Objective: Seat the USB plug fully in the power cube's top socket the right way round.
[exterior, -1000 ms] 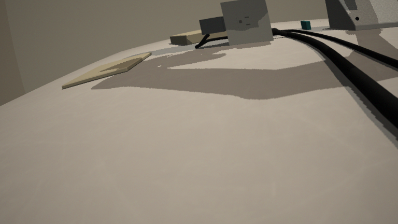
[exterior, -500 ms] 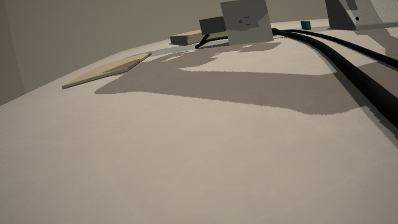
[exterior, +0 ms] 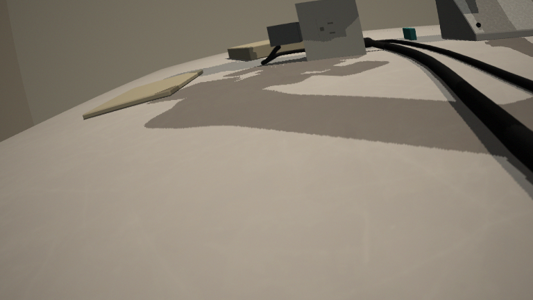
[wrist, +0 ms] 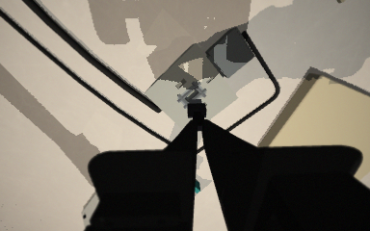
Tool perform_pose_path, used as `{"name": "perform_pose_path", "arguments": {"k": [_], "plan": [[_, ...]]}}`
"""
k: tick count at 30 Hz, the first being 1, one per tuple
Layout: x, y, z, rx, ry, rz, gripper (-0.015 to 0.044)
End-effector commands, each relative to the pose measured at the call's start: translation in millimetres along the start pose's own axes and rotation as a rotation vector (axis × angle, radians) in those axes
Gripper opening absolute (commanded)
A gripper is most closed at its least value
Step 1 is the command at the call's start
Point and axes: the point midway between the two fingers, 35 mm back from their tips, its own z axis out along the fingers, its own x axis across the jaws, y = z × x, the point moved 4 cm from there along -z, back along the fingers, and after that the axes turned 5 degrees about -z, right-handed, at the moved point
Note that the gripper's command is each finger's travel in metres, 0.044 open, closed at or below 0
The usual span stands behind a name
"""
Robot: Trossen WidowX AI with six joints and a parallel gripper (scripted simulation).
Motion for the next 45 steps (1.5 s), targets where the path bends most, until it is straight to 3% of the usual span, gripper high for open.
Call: {"name": "perform_pose_path", "arguments": {"k": [1,45], "plan": [[0.0,-0.3,0.2,0.0,0.0,0.088,0.0],[0.0,-0.3,0.2,0.0,0.0,1.24,0.0]]}}
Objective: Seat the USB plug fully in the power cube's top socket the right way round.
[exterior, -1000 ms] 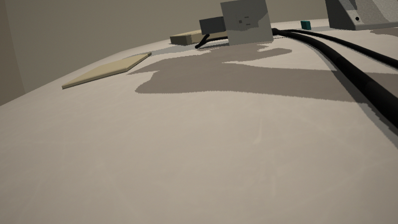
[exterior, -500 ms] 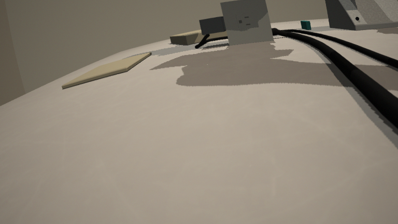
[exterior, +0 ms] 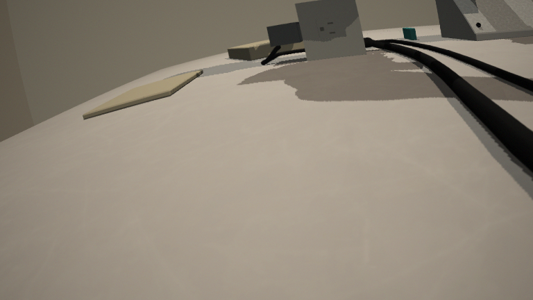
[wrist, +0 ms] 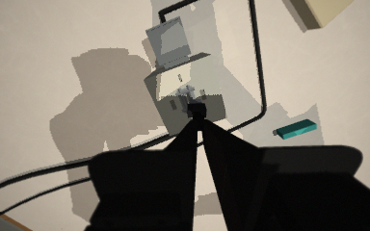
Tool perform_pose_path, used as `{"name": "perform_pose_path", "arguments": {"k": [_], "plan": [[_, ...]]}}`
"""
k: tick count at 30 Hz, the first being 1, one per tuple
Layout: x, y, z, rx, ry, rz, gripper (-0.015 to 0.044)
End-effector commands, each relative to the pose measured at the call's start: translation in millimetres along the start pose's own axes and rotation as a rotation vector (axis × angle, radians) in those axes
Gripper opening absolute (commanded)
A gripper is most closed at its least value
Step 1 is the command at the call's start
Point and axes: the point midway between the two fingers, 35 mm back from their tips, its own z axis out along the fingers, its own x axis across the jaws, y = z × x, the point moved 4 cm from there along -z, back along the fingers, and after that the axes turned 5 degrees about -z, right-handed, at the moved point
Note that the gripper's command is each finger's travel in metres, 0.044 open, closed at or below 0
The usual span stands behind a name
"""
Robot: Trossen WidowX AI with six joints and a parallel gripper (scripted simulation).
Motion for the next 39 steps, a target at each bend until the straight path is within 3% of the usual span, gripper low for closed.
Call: {"name": "perform_pose_path", "arguments": {"k": [1,39], "plan": [[-0.2,0.0,0.1,0.0,0.0,0.088,0.0],[-0.2,0.0,0.1,0.0,0.0,1.083,0.0]]}}
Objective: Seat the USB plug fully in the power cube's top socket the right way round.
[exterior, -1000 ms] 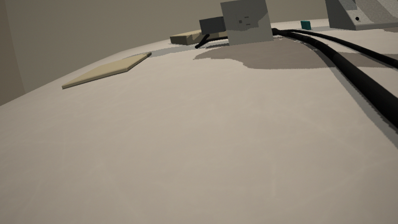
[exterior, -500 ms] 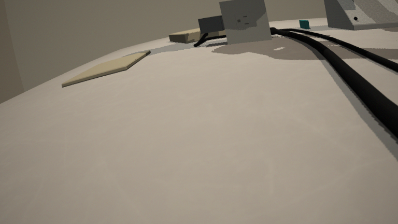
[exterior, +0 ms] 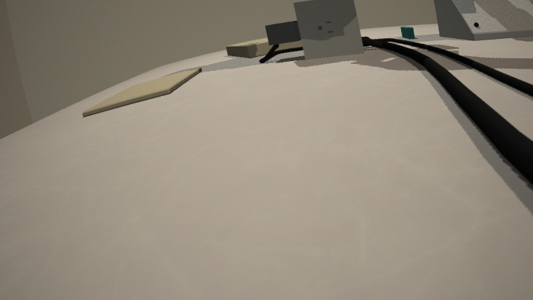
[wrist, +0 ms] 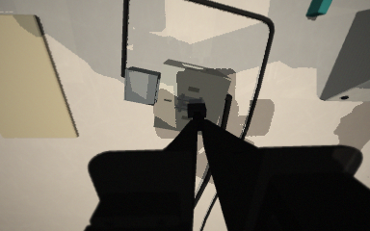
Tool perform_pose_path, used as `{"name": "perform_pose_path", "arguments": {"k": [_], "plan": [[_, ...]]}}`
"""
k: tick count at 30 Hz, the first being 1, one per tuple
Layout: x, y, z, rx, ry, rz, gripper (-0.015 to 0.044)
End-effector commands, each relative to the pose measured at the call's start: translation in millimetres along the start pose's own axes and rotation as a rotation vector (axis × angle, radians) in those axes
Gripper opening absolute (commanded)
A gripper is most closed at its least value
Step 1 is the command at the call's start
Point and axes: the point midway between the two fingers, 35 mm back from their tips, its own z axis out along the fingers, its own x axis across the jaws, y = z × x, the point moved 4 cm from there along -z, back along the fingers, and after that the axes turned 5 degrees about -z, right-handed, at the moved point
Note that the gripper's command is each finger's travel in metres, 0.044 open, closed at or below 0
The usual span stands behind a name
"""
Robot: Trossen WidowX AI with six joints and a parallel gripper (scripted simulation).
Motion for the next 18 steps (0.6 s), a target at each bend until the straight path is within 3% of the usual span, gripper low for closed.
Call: {"name": "perform_pose_path", "arguments": {"k": [1,18], "plan": [[-0.1,0.2,0.1,-0.001,0.0,0.088,0.0],[-0.1,0.2,0.1,-0.001,0.0,0.206,0.0]]}}
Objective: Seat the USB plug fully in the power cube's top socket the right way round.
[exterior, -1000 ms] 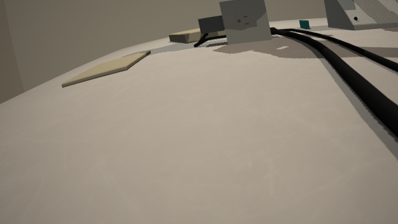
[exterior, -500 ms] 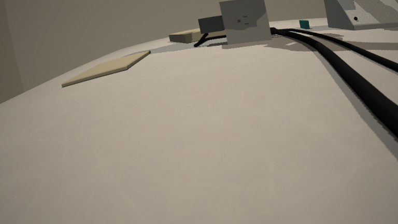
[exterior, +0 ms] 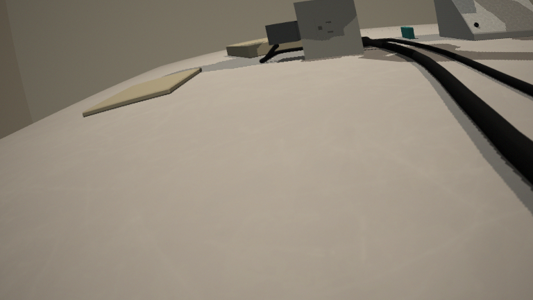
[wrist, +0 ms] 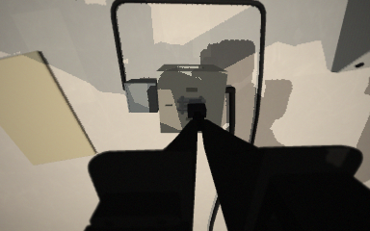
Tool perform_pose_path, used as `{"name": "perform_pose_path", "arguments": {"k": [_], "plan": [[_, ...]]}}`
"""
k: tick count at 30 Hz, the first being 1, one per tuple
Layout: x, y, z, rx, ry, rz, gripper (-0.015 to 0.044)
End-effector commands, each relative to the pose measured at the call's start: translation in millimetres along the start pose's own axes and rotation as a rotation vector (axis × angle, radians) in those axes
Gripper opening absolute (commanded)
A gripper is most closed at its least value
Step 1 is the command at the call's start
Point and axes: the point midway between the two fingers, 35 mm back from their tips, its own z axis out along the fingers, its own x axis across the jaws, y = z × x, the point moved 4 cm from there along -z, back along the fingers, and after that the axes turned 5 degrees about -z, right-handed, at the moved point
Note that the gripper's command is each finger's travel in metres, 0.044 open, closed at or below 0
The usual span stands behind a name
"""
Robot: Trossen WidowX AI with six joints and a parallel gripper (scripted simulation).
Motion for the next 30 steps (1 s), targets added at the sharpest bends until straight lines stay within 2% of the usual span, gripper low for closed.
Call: {"name": "perform_pose_path", "arguments": {"k": [1,30], "plan": [[-0.2,0.1,0.0,0.0,-0.001,0.002,0.0],[0.6,-0.9,3.3,0.018,0.003,0.007,0.0]]}}
